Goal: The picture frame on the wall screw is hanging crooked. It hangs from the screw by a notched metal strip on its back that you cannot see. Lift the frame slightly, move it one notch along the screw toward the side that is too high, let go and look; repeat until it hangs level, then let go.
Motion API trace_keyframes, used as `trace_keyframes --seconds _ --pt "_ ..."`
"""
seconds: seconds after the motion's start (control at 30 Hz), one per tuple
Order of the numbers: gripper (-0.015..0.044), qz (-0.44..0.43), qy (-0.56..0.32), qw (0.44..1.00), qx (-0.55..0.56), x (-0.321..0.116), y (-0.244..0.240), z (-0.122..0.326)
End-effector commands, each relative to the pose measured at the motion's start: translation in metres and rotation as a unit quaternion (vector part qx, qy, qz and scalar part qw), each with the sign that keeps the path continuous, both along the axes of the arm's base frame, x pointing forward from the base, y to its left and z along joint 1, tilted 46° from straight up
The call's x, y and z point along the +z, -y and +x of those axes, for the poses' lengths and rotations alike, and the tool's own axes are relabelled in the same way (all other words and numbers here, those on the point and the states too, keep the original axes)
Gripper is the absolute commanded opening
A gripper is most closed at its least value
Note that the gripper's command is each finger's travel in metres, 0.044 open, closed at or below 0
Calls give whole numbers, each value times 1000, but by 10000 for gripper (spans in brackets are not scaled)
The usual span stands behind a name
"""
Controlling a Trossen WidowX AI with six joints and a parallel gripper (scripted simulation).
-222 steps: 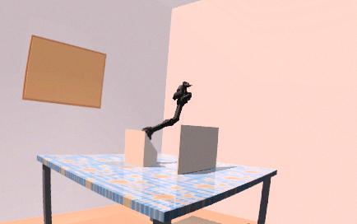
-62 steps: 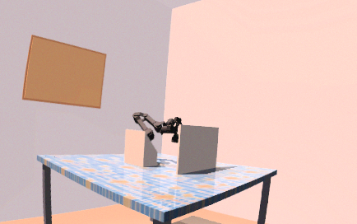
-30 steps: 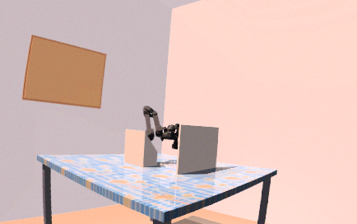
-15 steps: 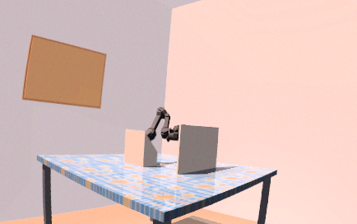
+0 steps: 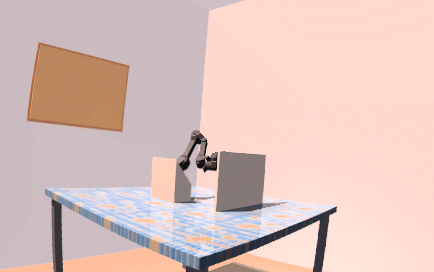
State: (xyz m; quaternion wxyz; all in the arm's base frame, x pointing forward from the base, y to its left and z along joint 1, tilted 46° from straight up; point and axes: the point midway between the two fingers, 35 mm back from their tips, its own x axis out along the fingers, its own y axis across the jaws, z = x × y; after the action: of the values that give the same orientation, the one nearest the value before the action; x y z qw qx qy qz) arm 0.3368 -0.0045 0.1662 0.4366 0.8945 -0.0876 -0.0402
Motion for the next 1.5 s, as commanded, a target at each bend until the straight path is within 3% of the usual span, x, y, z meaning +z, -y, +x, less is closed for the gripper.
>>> trace_keyframes --seconds 0.0,0.73,1.47 --pt "260 -1 -3 1000 2 -2 0 4" --pt "260 -1 -2 1000 2 -1 6 38" --pt "260 -1 -2 1000 2 -2 7 39"
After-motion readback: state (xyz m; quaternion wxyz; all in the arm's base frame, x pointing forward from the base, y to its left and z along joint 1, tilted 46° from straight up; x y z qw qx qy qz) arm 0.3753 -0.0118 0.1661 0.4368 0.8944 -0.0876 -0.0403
